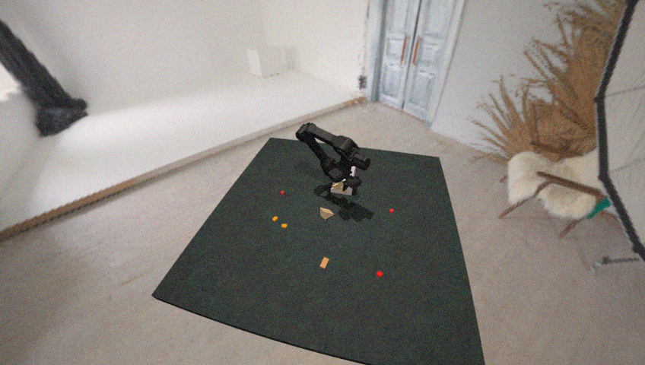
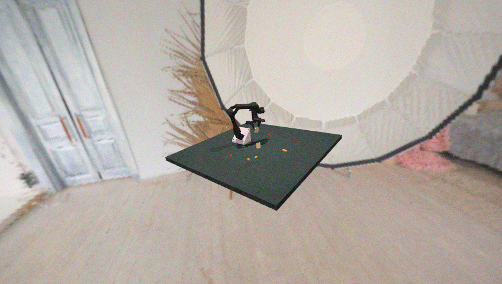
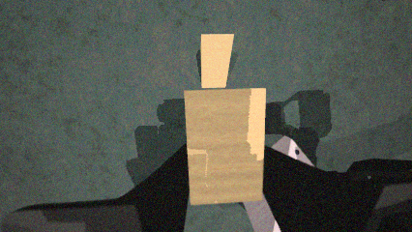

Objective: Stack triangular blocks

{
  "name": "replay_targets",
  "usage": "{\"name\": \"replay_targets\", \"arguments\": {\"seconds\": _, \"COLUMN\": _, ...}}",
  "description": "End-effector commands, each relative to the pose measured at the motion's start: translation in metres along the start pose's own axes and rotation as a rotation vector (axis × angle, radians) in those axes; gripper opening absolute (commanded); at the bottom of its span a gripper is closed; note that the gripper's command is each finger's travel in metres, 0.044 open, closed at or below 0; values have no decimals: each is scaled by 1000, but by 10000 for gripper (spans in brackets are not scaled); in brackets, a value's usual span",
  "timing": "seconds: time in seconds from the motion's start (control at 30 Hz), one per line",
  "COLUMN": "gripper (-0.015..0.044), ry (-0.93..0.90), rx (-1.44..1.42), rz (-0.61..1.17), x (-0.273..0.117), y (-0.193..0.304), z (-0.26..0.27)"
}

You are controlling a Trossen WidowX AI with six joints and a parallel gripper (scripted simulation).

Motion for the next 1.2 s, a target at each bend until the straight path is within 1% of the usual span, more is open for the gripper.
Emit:
{"name": "replay_targets", "arguments": {"seconds": 0.0, "gripper": 0, "ry": -3, "rx": -3, "rz": -5, "x": -1, "y": -5, "z": -14}}
{"name": "replay_targets", "arguments": {"seconds": 0.13, "gripper": 0, "ry": -3, "rx": -3, "rz": -4, "x": 2, "y": -7, "z": -17}}
{"name": "replay_targets", "arguments": {"seconds": 0.67, "gripper": 0, "ry": -2, "rx": -1, "rz": -7, "x": 74, "y": -25, "z": -19}}
{"name": "replay_targets", "arguments": {"seconds": 0.83, "gripper": 0, "ry": -2, "rx": -1, "rz": -7, "x": 83, "y": -27, "z": -19}}
{"name": "replay_targets", "arguments": {"seconds": 1.03, "gripper": 0, "ry": -1, "rx": 0, "rz": -9, "x": 106, "y": -34, "z": -18}}
{"name": "replay_targets", "arguments": {"seconds": 1.17, "gripper": 0, "ry": 5, "rx": 4, "rz": -9, "x": 107, "y": -35, "z": -17}}
Point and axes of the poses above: the point midway between the two fingers, 35 mm back from their tips, its own x axis out along the fingers, its own z axis across the jaws, y = z × x, the point moved 3 cm from there along -x, back along the fingers, and after that the axes turned 5 degrees about -x, right-handed, at the moved point
